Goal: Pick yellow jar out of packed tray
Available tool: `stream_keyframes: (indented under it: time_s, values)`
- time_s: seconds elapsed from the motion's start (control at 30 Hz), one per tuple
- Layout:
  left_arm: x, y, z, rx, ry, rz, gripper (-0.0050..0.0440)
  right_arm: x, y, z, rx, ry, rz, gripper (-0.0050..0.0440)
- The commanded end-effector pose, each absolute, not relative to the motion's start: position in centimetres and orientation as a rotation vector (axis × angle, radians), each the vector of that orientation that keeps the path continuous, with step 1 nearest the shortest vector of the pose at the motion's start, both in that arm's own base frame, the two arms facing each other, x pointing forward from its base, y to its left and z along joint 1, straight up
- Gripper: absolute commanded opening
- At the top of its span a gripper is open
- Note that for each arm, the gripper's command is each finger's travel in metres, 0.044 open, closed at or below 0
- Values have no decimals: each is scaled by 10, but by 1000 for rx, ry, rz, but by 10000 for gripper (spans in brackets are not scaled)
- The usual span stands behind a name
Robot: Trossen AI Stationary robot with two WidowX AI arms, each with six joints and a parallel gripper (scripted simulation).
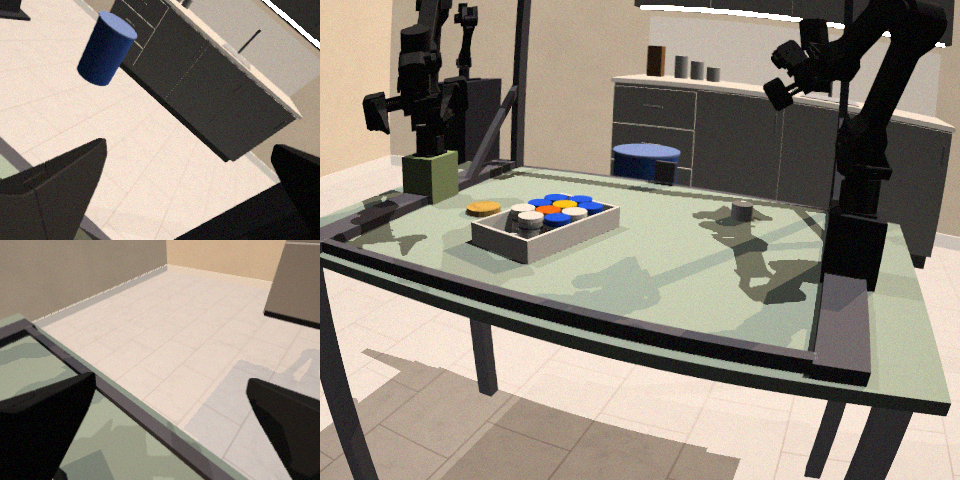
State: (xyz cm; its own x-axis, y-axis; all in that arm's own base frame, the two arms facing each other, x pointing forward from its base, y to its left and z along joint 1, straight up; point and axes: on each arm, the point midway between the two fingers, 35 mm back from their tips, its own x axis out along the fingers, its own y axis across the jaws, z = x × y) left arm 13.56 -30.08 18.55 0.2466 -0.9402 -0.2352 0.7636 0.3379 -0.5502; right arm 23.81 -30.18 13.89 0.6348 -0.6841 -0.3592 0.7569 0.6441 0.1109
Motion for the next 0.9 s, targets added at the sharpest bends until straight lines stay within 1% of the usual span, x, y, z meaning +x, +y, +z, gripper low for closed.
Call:
stream_keyframes:
  time_s: [0.0,0.57,0.63,0.73,0.8,0.87]
  values:
    - [136,-302,193,-363,563,-1204,440,240,-304,151,248,270,-834,440]
    - [136,-302,193,-363,563,-1204,440,240,-304,151,248,270,-834,440]
    - [138,-301,195,-362,558,-1198,440,240,-302,151,245,272,-831,392]
    - [152,-296,201,-355,524,-1153,440,242,-291,145,240,313,-804,320]
    - [170,-286,203,-339,501,-1090,440,244,-282,142,234,349,-781,272]
    - [197,-269,205,-311,470,-986,440,247,-269,137,225,401,-751,224]
